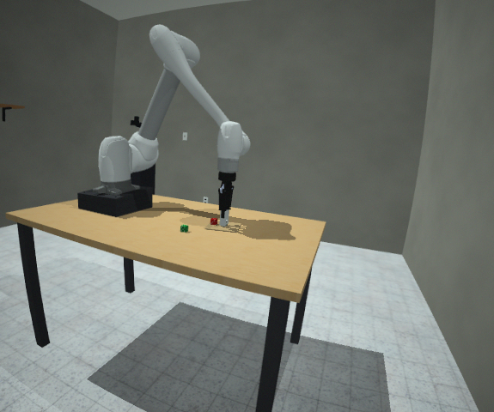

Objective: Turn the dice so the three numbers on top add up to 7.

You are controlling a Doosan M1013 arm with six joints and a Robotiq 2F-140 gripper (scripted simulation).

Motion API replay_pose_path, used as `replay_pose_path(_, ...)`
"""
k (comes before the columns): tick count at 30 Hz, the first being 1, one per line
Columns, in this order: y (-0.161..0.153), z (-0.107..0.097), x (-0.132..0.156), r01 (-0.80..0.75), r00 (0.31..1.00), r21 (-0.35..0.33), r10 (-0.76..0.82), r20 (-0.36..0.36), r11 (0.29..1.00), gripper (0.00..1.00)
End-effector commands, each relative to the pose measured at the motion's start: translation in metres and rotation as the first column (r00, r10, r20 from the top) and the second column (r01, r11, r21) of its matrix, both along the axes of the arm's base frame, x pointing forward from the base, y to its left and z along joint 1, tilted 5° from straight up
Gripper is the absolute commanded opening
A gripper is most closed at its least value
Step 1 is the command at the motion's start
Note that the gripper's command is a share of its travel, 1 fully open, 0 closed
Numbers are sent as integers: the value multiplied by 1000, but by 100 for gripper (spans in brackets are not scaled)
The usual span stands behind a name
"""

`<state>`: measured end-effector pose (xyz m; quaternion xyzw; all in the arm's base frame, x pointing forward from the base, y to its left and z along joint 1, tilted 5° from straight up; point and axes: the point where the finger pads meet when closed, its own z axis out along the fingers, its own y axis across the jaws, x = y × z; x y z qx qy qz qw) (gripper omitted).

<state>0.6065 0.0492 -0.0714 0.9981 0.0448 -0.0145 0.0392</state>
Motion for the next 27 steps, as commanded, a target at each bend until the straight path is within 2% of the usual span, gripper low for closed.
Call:
replay_pose_path(1, -1, -3, 0, 1, 1000, -1, -1, 1, 1000, 13)
replay_pose_path(16, -1, -3, 0, 1, 1000, -1, -1, 1, 1000, 13)
replay_pose_path(27, -1, -3, 0, 1, 1000, -1, -1, 1, 1000, 22)
